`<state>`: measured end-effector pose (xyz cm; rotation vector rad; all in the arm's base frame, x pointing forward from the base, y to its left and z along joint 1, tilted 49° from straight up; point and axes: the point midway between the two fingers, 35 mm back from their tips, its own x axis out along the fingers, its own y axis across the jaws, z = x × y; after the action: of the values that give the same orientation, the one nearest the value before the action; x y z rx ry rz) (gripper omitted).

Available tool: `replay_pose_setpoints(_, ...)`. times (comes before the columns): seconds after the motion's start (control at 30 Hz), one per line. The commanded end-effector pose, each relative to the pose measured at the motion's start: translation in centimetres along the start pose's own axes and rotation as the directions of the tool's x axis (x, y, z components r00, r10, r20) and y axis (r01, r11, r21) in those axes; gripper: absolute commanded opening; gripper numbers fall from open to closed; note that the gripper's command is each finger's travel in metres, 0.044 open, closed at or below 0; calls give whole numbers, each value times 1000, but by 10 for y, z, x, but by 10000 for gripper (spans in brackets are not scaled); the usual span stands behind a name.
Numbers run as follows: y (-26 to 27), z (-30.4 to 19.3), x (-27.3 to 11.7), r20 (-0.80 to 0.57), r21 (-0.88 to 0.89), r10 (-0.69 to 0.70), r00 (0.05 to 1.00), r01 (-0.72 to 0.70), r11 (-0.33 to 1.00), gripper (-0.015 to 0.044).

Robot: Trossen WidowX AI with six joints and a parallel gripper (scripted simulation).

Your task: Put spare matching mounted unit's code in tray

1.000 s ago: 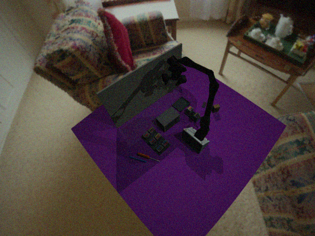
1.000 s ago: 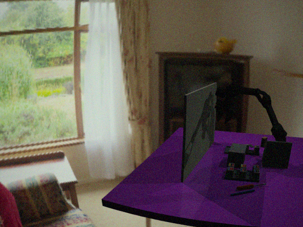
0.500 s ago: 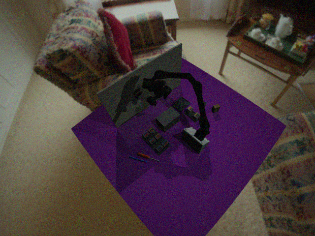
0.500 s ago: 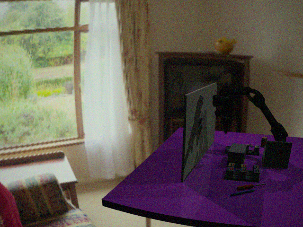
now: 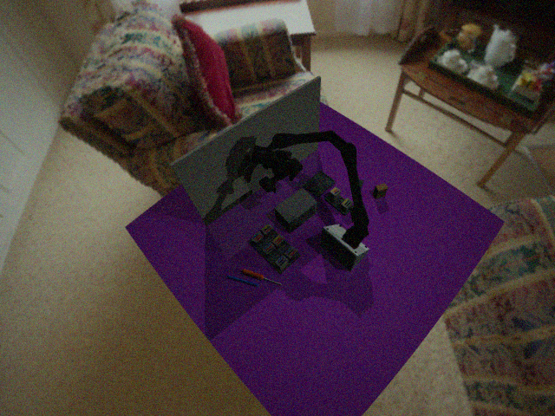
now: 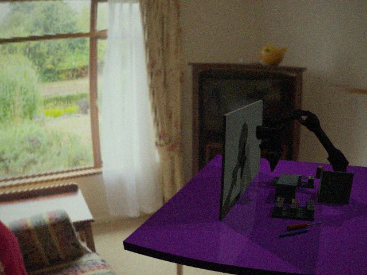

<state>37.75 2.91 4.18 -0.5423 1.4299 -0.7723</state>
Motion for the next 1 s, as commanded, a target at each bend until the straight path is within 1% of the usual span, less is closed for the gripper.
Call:
replay_pose_setpoints(0.0, 1, -1, 7, 6, -3, -4, 1000, 4, 1000, 440)
replay_pose_setpoints(0.13, 1, -1, 7, 6, -3, -4, 1000, 4, 1000, 440)
replay_pose_setpoints(0.27, 0, -1, 17, 6, -3, -4, 1000, 4, 1000, 440)
replay_pose_setpoints(0.73, -2, -2, 17, 6, 7, -4, 1000, 4, 1000, 440)
replay_pose_setpoints(0.8, -19, -9, 11, 6, 86, -4, 1000, 4, 996, 440)
replay_pose_setpoints(0.87, -43, -21, 4, 5, 204, -4, 1000, 3, 979, 440)
replay_pose_setpoints(0.97, -78, -42, -4, 4, 375, -5, 1000, 3, 927, 440)
